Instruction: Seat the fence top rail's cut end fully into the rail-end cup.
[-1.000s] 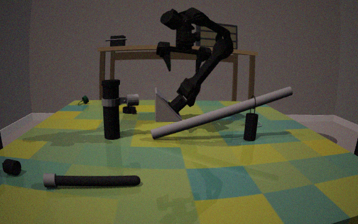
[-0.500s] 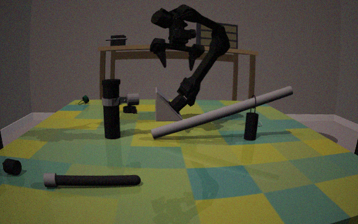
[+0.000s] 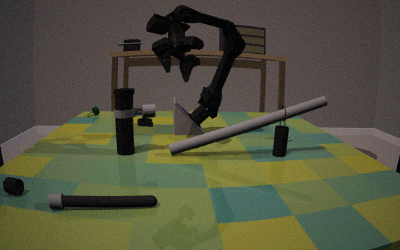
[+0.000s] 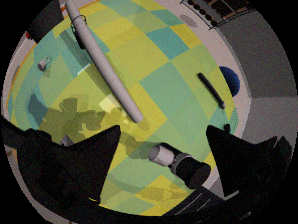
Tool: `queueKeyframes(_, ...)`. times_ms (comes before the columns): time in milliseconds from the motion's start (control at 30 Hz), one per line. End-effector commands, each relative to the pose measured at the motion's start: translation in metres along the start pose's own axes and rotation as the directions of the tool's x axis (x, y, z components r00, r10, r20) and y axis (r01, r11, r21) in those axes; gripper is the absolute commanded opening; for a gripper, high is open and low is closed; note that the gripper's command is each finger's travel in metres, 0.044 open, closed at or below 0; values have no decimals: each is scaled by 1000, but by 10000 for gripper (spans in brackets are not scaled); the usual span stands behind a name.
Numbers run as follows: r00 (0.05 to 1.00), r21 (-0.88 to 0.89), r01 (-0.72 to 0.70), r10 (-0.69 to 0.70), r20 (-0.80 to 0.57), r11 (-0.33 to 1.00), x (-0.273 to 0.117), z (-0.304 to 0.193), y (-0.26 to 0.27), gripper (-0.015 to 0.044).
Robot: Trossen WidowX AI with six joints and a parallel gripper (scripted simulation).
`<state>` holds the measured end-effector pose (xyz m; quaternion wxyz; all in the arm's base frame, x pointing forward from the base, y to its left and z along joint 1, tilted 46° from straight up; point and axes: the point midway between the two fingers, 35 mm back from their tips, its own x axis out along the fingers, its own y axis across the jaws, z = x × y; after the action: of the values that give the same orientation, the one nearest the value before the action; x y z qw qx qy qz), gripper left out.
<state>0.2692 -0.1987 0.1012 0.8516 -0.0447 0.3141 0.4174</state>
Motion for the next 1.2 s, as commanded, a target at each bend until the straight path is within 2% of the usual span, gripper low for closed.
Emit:
queueKeyframes(0,999,-573,-15,40,32,819,-3,-67,-14,440)
queueKeyframes(267,997,-786,14,52,59,618,-4,-96,-16,440)
queueKeyframes(800,997,-786,14,53,59,618,-2,-97,-16,440)
queueKeyframes(1033,997,-786,10,58,58,618,37,-112,0,440)
queueKeyframes(1167,997,-786,9,59,58,618,42,-114,2,440)
